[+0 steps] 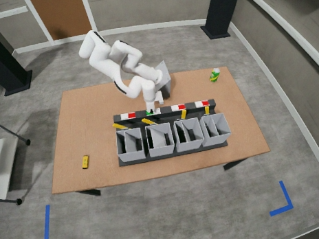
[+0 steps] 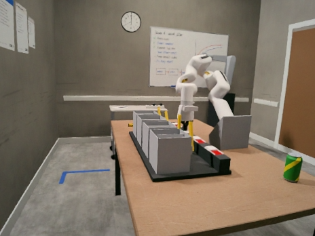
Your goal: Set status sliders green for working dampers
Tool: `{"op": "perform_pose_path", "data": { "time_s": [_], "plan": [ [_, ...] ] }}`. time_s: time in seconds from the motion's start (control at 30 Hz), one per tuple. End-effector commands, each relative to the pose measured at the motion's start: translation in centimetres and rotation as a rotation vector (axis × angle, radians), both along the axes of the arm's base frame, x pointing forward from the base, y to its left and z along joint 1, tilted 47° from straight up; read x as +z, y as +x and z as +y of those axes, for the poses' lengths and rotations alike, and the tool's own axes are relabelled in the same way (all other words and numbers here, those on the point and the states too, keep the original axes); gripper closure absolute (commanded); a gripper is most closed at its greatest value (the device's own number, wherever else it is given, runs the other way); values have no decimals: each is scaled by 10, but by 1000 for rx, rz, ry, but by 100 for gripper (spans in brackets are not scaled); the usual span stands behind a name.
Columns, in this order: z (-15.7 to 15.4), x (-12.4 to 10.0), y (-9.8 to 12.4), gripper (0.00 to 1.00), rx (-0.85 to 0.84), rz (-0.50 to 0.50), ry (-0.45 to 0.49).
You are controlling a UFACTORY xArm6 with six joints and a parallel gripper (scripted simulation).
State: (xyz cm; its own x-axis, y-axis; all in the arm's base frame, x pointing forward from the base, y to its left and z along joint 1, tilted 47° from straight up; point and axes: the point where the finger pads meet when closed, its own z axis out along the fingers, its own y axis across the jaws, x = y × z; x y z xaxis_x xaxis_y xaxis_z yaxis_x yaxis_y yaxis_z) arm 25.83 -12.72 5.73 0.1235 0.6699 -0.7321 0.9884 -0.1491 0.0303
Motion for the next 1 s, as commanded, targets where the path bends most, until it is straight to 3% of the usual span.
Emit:
{"op": "perform_pose_path", "data": {
  "time_s": [0.0,0.97],
  "plan": [
    [0,0,1,100,1,-2,1],
    [-4,5,0,100,1,-2,1]
  ]
}}
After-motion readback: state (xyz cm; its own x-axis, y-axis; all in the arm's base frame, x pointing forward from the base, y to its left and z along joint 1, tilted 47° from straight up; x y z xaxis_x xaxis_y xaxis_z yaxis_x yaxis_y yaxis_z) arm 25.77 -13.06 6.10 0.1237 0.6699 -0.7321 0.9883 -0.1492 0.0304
